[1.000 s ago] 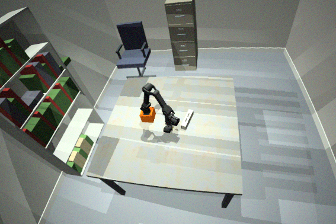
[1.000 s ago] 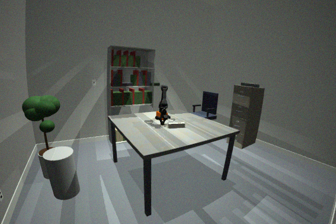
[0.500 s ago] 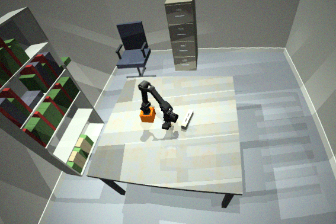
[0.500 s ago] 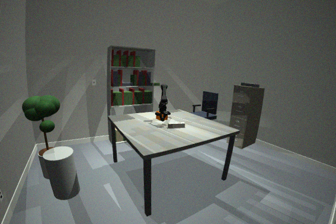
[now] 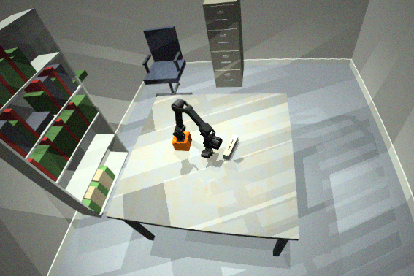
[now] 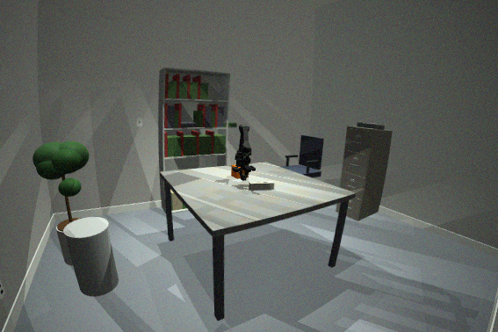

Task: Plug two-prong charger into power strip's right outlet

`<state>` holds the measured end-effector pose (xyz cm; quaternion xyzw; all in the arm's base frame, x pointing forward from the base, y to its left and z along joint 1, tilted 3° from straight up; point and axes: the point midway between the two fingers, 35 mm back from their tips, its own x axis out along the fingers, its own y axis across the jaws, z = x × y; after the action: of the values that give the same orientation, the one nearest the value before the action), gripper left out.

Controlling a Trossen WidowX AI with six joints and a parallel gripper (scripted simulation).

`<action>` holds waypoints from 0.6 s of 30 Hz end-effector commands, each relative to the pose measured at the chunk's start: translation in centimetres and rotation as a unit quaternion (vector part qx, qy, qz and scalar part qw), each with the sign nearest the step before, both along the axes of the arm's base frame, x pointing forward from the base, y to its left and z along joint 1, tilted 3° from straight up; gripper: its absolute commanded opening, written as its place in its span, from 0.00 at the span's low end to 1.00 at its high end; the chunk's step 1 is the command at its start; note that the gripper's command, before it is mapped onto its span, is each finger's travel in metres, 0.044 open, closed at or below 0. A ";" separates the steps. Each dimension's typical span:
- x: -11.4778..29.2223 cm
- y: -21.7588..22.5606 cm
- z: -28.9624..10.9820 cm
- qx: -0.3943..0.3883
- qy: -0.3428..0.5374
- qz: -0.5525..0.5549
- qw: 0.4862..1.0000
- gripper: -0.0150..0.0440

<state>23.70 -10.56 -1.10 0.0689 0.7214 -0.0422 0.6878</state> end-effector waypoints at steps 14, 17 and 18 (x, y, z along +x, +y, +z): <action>1.4 3.2 -1.3 0.004 -0.001 -0.031 1.000 0.25; 1.6 3.8 -1.6 0.004 -0.001 -0.036 0.999 0.25; 1.7 4.0 -1.6 0.004 -0.001 -0.038 0.999 0.25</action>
<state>25.30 -7.23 -2.47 0.0938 0.7178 -0.0645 0.6869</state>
